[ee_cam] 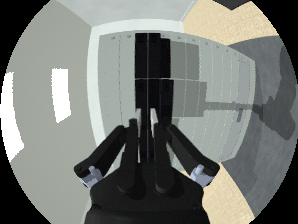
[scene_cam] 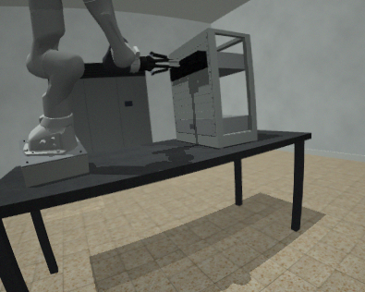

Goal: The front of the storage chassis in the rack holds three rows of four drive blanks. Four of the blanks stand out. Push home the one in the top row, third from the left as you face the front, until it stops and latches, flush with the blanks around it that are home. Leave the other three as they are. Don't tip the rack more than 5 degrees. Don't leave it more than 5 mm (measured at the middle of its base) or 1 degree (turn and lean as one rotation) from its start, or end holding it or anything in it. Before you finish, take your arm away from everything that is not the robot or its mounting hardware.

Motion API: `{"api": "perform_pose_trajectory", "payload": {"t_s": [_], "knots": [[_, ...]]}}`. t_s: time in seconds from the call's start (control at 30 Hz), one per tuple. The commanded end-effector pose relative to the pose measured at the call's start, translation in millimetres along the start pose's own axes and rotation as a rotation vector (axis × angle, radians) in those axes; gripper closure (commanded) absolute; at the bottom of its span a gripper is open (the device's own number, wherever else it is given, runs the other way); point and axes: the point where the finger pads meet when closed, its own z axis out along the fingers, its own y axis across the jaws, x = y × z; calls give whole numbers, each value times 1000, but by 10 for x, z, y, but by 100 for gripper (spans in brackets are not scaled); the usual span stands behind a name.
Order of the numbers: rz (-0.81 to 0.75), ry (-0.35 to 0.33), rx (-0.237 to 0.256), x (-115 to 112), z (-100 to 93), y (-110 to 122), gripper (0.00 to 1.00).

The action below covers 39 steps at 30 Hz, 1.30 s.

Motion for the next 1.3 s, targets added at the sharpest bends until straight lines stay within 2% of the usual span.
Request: {"api": "perform_pose_trajectory", "payload": {"t_s": [0.0, 0.63, 0.77, 0.9, 1.0, 1.1, 1.27], "knots": [[5, -2, -3, -11, 2, 7, 100], [5, -2, -3, -10, 0, 6, 100], [5, -2, -3, 15, -36, -8, 100], [5, -2, -3, 134, -209, -78, 100], [5, -2, -3, 165, -255, -96, 100], [5, -2, -3, 164, -212, -96, 100], [5, -2, -3, 164, 59, -95, 100]]}}
